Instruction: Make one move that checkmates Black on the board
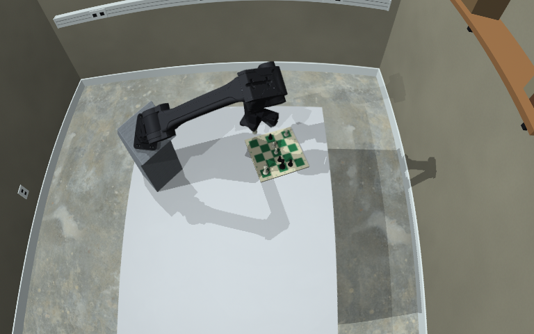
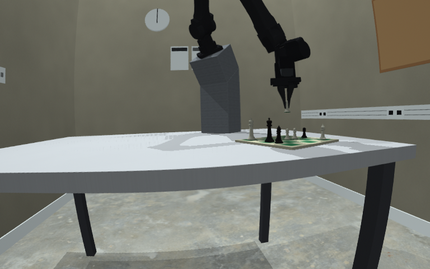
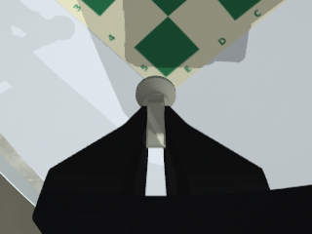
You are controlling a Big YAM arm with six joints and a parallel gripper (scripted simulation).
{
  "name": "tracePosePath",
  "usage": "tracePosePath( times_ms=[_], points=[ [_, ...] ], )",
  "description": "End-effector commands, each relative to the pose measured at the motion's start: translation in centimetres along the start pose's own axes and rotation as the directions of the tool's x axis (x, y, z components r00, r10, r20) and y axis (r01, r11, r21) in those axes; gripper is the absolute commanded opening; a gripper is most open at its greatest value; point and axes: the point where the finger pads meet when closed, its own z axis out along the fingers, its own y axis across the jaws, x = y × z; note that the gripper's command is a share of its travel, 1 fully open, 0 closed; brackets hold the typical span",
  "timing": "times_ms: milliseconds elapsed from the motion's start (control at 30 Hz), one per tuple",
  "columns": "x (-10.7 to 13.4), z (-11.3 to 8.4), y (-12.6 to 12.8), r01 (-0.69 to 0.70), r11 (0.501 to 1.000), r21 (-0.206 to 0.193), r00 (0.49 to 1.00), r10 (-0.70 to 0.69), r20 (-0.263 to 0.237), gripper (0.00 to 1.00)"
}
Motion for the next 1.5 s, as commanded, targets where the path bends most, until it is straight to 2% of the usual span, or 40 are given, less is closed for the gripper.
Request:
tracePosePath(
  times_ms=[0,133,200,500,600,667,733,833,967,1033,1067,1133,1167,1467],
  points=[
    [0.3,-2.1,-0.1,-0.018,1.0,0.005,1.0,0.018,-0.008,0.0],
    [0.1,-2.8,-0.3,-0.024,1.0,0.009,1.0,0.024,-0.011,0.0],
    [1.2,-1.5,-1.4,-0.017,0.999,0.04,0.999,0.019,-0.036,0.0],
    [0.6,-1.8,-1.0,-0.025,0.999,0.029,0.999,0.026,-0.027,0.0],
    [-1.5,-2.3,-0.8,0.014,1.0,0.013,1.0,-0.014,-0.012,0.0],
    [-2.5,-2.3,-0.9,0.095,0.995,0.01,0.995,-0.095,-0.011,0.0],
    [-3.8,-2.3,-1.4,0.215,0.977,0.008,0.977,-0.215,-0.012,0.0],
    [-6.2,-2.3,-2.2,0.418,0.909,0.006,0.909,-0.418,-0.012,0.0],
    [-9.1,-2.4,-3.1,0.562,0.827,0.011,0.827,-0.562,-0.004,0.0],
    [-9.1,-2.4,-3.1,0.562,0.827,0.011,0.827,-0.562,-0.004,0.0],
    [-8.6,-2.3,-3.8,0.633,0.774,0.008,0.774,-0.633,-0.007,0.0],
    [-8.4,-2.0,-4.0,0.684,0.73,0.004,0.73,-0.684,-0.017,0.0],
    [-7.2,-1.6,-3.5,0.706,0.708,-0.005,0.708,-0.706,-0.028,0.0],
    [-8.0,-2.1,-3.2,0.702,0.712,-0.001,0.712,-0.702,-0.012,0.0]
  ],
)
